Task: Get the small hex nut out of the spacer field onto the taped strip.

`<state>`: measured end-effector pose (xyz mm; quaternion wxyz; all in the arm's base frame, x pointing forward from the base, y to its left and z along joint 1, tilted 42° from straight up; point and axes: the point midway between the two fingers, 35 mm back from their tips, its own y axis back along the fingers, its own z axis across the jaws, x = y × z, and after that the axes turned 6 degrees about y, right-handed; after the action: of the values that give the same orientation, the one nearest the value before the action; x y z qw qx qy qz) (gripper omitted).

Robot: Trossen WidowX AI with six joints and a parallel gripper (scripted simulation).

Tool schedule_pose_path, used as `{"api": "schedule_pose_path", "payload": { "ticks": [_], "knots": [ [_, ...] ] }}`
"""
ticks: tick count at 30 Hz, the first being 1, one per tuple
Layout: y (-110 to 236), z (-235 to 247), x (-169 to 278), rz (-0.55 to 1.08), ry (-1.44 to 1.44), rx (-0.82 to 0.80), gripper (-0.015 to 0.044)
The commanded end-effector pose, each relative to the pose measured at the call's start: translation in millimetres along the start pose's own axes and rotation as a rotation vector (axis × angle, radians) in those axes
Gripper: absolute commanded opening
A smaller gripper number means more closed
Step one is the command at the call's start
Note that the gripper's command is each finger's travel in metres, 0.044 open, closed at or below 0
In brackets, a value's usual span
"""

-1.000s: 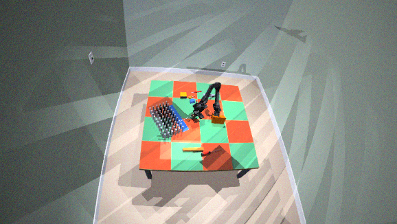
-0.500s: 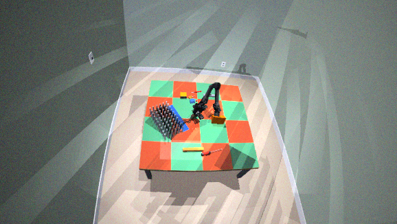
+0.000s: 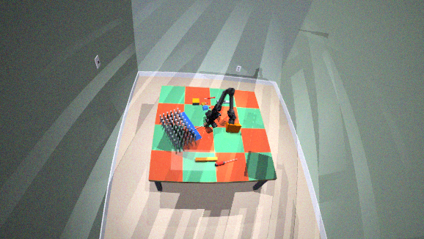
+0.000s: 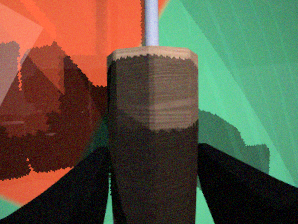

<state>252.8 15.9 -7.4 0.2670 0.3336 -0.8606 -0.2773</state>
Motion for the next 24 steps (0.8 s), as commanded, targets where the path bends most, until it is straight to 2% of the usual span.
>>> {"api": "schedule_pose_path", "payload": {
  "ticks": [1,24],
  "knots": [
    [0.0,-2.9,-4.5,-0.004,-0.005,0.008,0.0],
    [-3.4,-4.9,-17.4,-0.005,-0.006,0.009,0.0]
  ]
}}
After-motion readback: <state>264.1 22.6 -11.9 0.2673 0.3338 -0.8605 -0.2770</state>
